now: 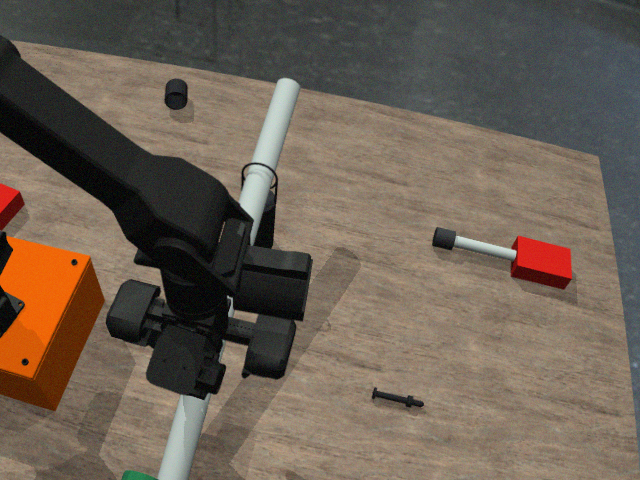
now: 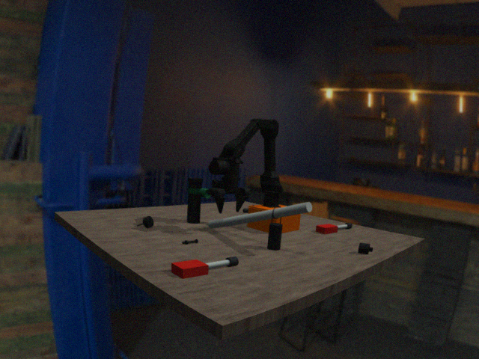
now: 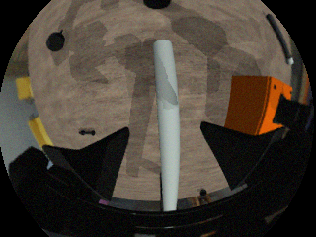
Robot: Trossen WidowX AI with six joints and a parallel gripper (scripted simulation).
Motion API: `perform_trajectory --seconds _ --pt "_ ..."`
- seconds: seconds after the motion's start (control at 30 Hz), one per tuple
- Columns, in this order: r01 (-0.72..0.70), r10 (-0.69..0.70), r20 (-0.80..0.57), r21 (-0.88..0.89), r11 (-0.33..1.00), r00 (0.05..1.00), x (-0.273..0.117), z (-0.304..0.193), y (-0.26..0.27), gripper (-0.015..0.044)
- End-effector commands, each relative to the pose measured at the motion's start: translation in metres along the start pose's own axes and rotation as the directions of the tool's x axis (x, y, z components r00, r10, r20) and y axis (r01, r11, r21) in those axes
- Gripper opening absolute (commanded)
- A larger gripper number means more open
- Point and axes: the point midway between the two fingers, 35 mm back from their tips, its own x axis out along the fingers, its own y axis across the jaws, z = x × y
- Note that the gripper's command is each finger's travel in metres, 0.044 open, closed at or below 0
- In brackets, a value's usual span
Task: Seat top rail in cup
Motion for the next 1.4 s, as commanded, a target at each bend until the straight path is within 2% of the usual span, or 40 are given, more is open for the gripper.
perform_trajectory --seconds 0.0,1.3,1.37 --pt "0.007 -0.007 -0.004 0.004 1.000 1.000 0.006 -0.001 -0.001 0.0440" --pt "0.007 -0.007 -0.003 0.004 1.000 1.000 0.064 -0.001 -0.002 0.0440" --pt "0.007 -0.007 -0.003 0.004 1.000 1.000 0.064 -0.001 -0.002 0.0387"
